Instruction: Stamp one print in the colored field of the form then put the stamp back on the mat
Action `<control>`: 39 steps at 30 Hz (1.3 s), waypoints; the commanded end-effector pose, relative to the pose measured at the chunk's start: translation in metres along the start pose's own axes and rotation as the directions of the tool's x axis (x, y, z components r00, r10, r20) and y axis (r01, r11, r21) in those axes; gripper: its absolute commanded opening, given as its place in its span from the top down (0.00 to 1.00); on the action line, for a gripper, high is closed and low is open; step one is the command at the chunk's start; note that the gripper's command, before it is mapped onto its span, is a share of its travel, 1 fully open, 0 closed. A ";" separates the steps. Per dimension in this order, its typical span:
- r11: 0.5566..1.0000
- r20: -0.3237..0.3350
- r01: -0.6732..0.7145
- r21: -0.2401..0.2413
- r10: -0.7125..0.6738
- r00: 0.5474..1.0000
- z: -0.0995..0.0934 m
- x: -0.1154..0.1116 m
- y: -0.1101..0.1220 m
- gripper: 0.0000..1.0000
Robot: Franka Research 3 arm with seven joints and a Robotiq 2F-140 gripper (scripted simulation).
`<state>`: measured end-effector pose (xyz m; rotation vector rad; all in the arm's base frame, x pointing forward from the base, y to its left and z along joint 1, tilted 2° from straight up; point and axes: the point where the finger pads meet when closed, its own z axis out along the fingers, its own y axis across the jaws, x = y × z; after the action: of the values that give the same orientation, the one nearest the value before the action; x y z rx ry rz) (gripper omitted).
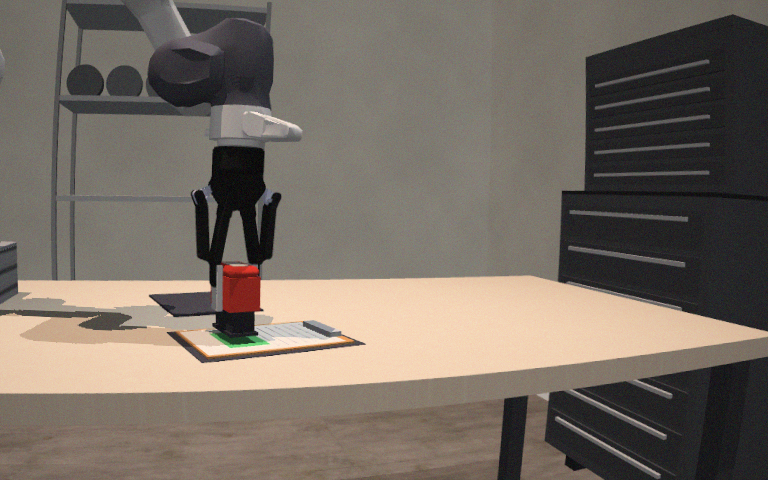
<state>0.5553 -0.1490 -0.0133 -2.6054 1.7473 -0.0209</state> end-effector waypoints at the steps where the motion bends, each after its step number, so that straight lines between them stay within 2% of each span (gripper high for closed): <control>1: 1.000 -0.011 -0.007 0.011 0.007 1.000 0.004 0.004 -0.004 0.82; 6: 1.000 -0.011 -0.007 0.011 0.007 1.000 0.009 0.003 -0.005 0.82; 39: 1.000 -0.011 -0.007 0.011 0.007 1.000 0.013 0.008 -0.006 0.82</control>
<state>0.5632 -0.1518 -0.0245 -2.5963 1.7523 -0.0399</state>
